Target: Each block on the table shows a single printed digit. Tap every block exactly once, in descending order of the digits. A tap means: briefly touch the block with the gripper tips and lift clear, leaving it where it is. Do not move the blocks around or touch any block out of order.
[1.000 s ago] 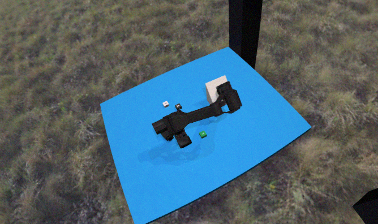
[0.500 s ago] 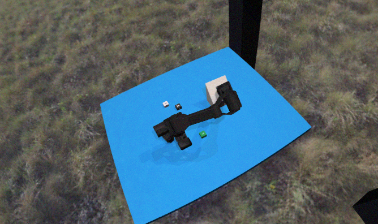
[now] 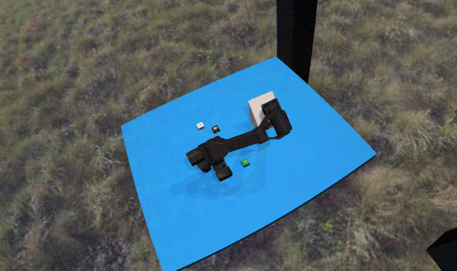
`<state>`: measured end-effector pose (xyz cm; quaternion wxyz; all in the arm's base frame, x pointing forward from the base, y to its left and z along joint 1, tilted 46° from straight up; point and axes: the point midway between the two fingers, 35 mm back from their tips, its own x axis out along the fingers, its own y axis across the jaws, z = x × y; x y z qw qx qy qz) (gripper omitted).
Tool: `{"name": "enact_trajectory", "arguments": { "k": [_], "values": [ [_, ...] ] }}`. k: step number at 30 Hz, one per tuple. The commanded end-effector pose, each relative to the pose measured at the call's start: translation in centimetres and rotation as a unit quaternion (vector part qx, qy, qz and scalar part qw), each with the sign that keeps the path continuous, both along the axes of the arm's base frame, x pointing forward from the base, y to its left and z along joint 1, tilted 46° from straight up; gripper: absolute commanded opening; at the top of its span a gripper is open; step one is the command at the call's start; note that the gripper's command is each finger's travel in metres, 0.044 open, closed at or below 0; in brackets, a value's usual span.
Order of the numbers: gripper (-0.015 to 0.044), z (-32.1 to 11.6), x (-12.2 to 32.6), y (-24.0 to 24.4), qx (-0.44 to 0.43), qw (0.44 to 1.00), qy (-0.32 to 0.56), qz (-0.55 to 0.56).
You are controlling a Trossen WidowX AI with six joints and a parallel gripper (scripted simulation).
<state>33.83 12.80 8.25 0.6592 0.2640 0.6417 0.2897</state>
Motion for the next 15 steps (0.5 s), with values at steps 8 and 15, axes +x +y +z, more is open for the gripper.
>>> {"name": "enact_trajectory", "arguments": {
  "k": [8,15],
  "values": [
    [0.0020,4.1,0.4,-4.4,-0.002,1.000,-0.004,-0.002],
    [0.0020,7.0,0.0,-7.3,-0.001,1.000,-0.004,-0.002]
  ]
}}
